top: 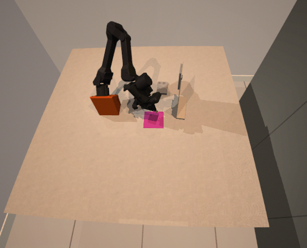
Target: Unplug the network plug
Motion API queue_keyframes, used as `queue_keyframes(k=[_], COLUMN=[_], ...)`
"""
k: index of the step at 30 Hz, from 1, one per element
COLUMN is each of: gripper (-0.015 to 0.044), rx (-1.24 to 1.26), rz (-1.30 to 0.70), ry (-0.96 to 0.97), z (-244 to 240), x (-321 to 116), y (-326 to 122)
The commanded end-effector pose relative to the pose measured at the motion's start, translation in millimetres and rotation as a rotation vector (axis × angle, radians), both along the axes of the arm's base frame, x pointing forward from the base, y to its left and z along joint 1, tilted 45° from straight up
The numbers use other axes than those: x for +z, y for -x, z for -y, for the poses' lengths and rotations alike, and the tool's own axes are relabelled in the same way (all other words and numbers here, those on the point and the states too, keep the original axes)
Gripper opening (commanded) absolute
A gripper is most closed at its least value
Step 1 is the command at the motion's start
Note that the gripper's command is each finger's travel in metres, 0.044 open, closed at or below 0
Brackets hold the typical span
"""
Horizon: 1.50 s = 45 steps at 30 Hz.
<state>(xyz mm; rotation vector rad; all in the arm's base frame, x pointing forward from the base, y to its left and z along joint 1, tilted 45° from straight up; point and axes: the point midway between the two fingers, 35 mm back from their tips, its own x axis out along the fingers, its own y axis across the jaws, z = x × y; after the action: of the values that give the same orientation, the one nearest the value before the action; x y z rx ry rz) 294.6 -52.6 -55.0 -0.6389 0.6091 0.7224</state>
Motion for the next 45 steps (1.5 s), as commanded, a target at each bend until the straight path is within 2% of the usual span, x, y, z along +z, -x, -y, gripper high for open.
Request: queue_keyframes(k=[1,45], gripper=[0.0,0.0], rx=[0.025,0.035], rz=[-0.013,-0.019], ry=[-0.035,-0.049], z=[-3.7,-38.2], x=[-8.9,-46.1], y=[4.9,4.9])
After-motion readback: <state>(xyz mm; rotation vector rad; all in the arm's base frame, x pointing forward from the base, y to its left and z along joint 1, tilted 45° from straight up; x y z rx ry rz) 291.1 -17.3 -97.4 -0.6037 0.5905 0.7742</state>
